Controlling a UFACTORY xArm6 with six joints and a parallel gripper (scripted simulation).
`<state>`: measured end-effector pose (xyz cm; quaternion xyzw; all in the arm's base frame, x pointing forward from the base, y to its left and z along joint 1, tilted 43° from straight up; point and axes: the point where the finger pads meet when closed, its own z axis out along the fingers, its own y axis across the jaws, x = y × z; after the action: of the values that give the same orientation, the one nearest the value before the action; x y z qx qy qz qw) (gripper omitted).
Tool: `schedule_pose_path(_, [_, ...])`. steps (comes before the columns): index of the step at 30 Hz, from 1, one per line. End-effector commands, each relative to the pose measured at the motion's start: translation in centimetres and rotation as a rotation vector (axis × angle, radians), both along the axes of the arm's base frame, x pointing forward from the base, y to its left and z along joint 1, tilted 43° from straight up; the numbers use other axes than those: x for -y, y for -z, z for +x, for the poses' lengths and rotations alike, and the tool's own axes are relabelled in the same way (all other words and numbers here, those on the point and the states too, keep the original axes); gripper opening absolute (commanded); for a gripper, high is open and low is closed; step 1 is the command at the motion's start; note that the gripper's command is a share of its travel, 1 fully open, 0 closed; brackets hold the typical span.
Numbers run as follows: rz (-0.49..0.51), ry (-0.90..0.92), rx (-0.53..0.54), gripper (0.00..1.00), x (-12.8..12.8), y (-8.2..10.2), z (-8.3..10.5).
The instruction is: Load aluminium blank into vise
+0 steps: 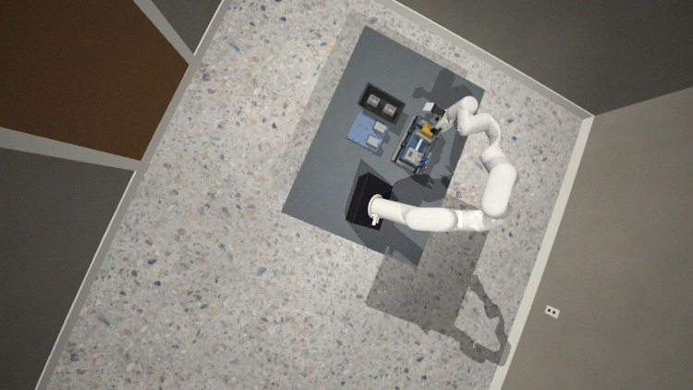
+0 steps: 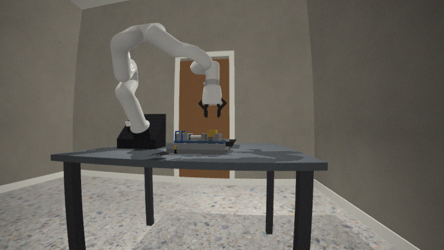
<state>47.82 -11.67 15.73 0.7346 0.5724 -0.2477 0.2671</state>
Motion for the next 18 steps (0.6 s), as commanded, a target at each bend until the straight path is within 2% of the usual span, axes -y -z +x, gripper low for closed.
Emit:
schedule_pose_path(1, [0.0,-0.002,0.003,0.69,0.0,0.0,0.1])
schedule_pose_path(18, [0.001,-0.002,0.003,0.69,1.2,1.2,0.0])
